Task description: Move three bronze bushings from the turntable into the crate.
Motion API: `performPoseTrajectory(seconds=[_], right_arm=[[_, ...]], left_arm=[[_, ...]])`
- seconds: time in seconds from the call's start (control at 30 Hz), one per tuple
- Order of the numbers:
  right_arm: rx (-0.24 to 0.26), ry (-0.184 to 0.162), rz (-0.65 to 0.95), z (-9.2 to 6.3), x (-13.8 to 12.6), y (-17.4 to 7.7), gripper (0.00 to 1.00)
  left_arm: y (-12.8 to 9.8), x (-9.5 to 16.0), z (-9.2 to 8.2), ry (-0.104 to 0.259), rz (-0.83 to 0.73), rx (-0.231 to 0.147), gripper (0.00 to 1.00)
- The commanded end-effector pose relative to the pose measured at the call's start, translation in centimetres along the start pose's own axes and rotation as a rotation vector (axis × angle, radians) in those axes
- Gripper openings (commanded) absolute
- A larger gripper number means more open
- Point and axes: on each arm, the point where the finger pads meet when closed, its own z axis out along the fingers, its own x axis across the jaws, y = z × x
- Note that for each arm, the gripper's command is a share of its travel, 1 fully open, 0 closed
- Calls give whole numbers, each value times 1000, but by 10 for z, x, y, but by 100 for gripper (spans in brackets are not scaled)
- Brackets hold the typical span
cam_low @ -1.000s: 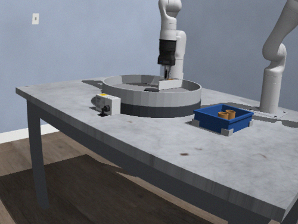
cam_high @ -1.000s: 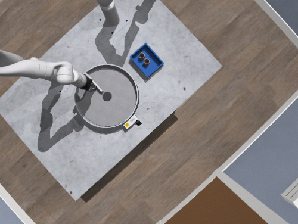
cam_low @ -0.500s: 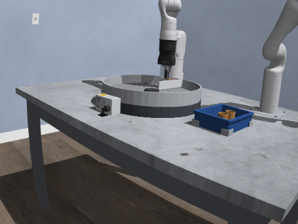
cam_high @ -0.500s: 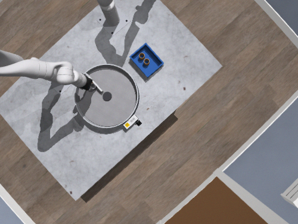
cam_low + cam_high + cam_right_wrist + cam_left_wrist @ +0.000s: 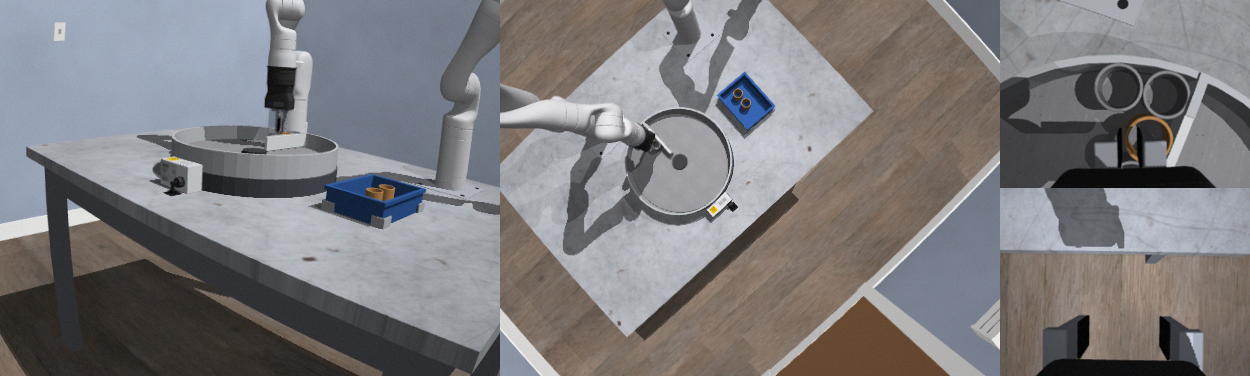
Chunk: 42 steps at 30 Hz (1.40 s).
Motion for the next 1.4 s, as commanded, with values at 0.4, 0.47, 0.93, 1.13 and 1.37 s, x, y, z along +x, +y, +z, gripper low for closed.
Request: performPoseTrajectory(seconds=[0.4,0.47,0.93,1.13,1.37], right_arm=[[-2,-2,0,3,0,0,36],[0,-2,0,6,0,0,36],[1,-2,0,25,0,0,36],[-2,-2,0,25,-1,0,36],[-2,-2,0,25,-1,0,36]], left_arm=[[-4,3,-1,3,4,8,100],[-4,3,-1,3,4,8,100],[-4,3,-1,3,4,8,100],[-4,3,-1,3,4,8,100],[-4,3,-1,3,4,8,100]])
